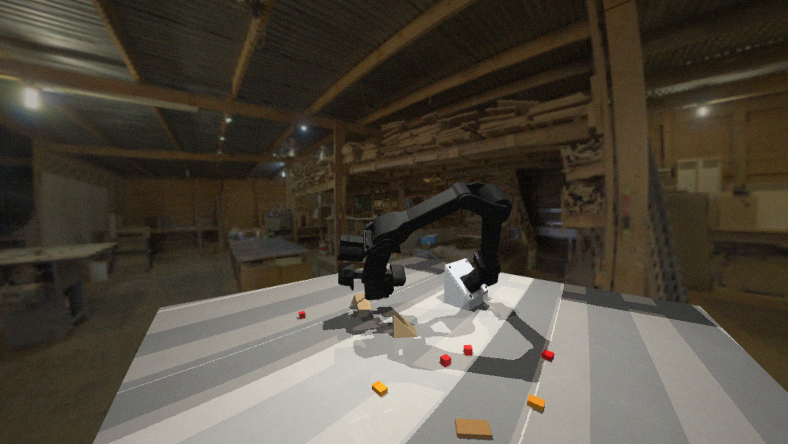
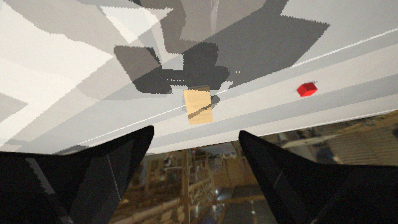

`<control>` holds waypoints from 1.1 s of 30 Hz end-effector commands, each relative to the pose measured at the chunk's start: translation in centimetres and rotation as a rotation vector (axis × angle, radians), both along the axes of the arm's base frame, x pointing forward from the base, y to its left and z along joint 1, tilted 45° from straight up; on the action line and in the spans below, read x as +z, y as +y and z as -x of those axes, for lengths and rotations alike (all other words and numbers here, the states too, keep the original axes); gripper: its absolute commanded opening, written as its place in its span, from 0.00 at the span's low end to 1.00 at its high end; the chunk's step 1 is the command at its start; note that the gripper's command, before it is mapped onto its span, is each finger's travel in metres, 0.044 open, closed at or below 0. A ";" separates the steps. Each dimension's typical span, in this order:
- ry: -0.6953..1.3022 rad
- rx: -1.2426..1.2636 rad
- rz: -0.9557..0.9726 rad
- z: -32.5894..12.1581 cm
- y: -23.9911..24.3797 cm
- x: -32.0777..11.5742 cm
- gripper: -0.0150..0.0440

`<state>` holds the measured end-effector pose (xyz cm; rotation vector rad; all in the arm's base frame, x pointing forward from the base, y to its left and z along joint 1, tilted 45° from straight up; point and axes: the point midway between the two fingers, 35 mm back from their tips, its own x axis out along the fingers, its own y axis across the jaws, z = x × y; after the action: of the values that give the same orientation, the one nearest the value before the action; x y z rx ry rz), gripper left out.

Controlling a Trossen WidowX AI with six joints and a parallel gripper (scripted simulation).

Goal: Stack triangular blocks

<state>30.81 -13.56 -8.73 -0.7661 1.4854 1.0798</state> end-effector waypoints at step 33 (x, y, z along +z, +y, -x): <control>-0.034 0.219 0.037 1.7 0.4 -9.3 0.87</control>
<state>29.13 -13.15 -18.03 -0.9861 1.4199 1.1992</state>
